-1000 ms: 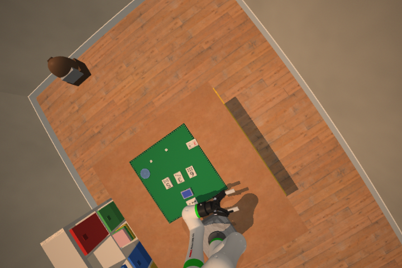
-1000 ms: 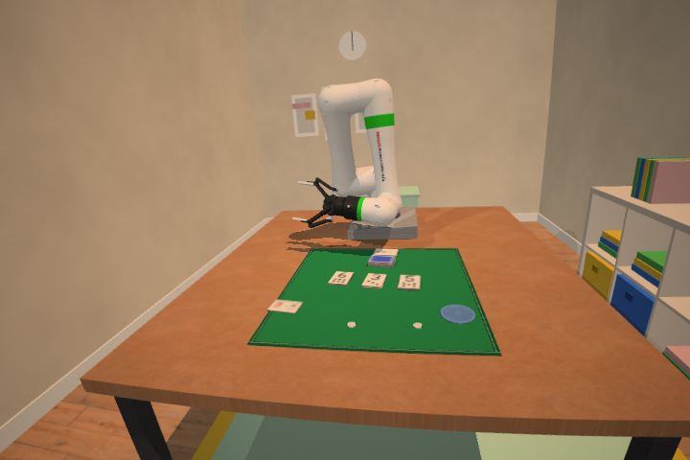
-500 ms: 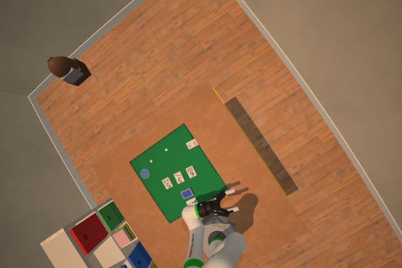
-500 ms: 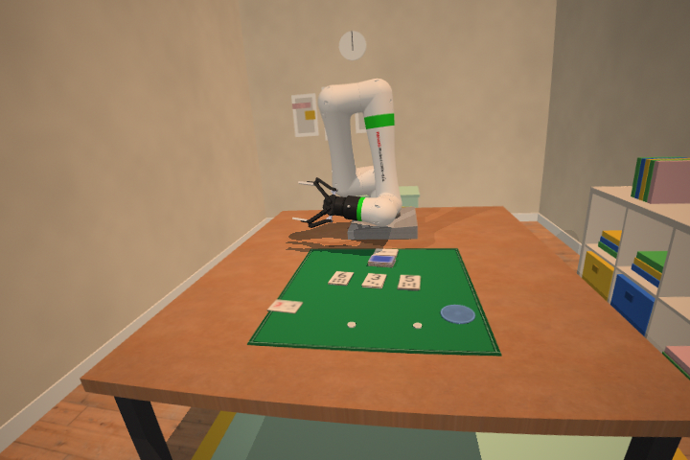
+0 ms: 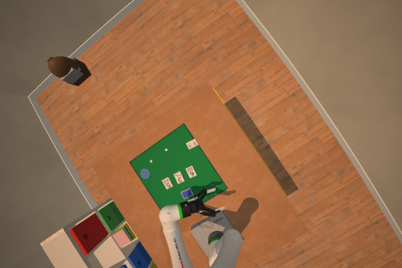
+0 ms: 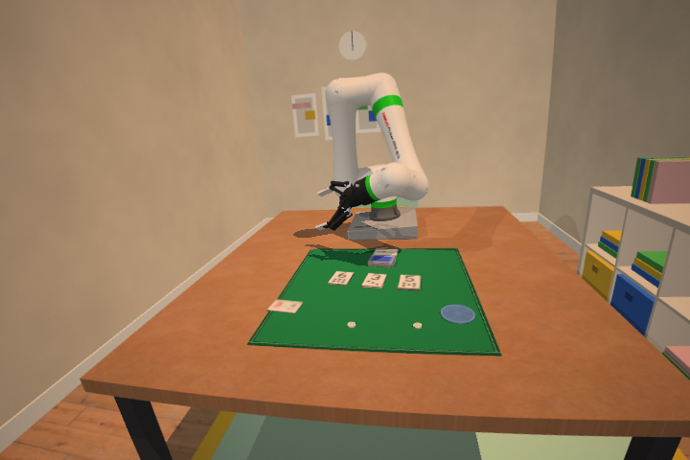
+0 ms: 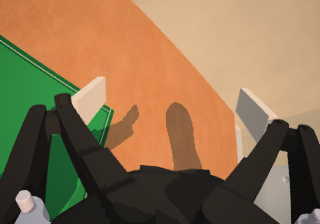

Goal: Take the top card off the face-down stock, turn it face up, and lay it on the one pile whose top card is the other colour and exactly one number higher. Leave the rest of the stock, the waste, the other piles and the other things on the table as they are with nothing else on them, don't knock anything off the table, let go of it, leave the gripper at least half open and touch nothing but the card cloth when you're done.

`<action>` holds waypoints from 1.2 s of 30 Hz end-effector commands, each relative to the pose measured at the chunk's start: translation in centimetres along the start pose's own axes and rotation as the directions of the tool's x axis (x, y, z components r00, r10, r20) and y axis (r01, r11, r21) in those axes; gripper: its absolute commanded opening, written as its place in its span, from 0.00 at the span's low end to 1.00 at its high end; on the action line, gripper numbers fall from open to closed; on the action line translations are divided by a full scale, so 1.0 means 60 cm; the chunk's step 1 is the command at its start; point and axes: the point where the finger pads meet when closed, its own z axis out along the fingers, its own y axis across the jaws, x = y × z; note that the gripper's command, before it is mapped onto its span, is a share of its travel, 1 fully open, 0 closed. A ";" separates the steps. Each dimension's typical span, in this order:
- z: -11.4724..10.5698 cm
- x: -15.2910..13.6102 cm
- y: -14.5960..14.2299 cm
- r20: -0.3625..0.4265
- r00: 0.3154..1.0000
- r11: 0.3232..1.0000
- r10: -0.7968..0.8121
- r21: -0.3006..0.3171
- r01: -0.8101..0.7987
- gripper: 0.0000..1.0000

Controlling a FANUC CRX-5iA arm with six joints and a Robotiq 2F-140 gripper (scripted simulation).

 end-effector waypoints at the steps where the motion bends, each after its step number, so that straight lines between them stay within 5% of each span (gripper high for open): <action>1: -0.005 -0.007 -0.003 0.027 1.000 1.000 0.010 0.012 -0.010 1.00; 2: -0.034 -0.020 -0.023 0.120 0.991 0.995 0.061 0.070 -0.070 1.00; 8: -0.118 -0.058 -0.079 0.391 0.905 0.943 0.167 0.203 -0.262 1.00; 16: -0.237 -0.109 -0.156 0.728 0.656 0.791 0.200 0.275 -0.546 1.00; 18: -0.237 -0.109 -0.156 0.728 0.656 0.791 0.200 0.275 -0.546 1.00; 21: -0.287 -0.130 -0.189 0.838 0.518 0.706 0.172 0.262 -0.658 1.00; 25: -0.313 -0.141 -0.206 0.886 0.440 0.658 0.148 0.244 -0.712 1.00; 36: -0.315 -0.142 -0.207 0.889 0.433 0.654 0.145 0.242 -0.716 1.00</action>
